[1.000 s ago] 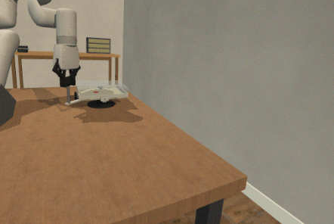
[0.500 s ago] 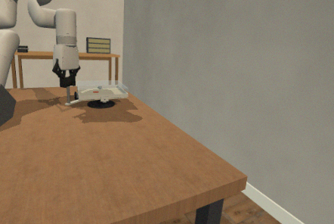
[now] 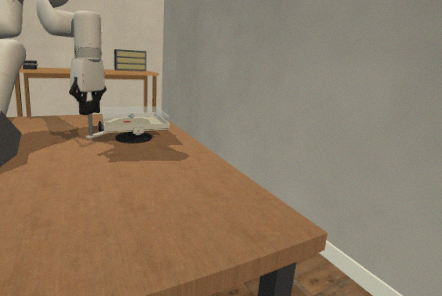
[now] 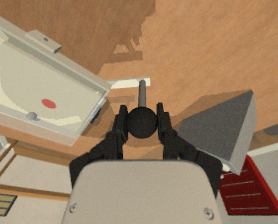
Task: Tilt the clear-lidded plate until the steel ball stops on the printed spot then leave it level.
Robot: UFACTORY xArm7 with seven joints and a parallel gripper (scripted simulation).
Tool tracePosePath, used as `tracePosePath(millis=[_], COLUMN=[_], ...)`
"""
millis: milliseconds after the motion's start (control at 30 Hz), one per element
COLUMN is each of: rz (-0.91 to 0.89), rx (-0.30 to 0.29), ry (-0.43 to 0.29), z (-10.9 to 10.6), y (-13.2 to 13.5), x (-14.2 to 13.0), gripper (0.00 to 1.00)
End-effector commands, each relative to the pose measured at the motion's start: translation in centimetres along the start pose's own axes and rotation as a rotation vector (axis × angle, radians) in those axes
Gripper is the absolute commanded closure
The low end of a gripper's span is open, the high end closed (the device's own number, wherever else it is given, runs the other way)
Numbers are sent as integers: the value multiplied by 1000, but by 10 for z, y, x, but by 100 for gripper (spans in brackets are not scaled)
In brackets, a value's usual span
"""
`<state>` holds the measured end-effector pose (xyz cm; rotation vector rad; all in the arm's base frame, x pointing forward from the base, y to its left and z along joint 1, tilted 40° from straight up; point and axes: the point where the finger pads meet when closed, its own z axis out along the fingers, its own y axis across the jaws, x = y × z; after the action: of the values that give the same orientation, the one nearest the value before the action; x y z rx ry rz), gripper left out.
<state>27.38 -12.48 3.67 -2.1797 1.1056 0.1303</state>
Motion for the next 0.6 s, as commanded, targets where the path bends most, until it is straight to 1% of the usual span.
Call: tracePosePath(millis=[0, 567], rz=[-1, -1], rx=[0, 0], ry=[1, 1], z=[-1, 2], y=[0, 1], x=[0, 1], gripper=[100, 100])
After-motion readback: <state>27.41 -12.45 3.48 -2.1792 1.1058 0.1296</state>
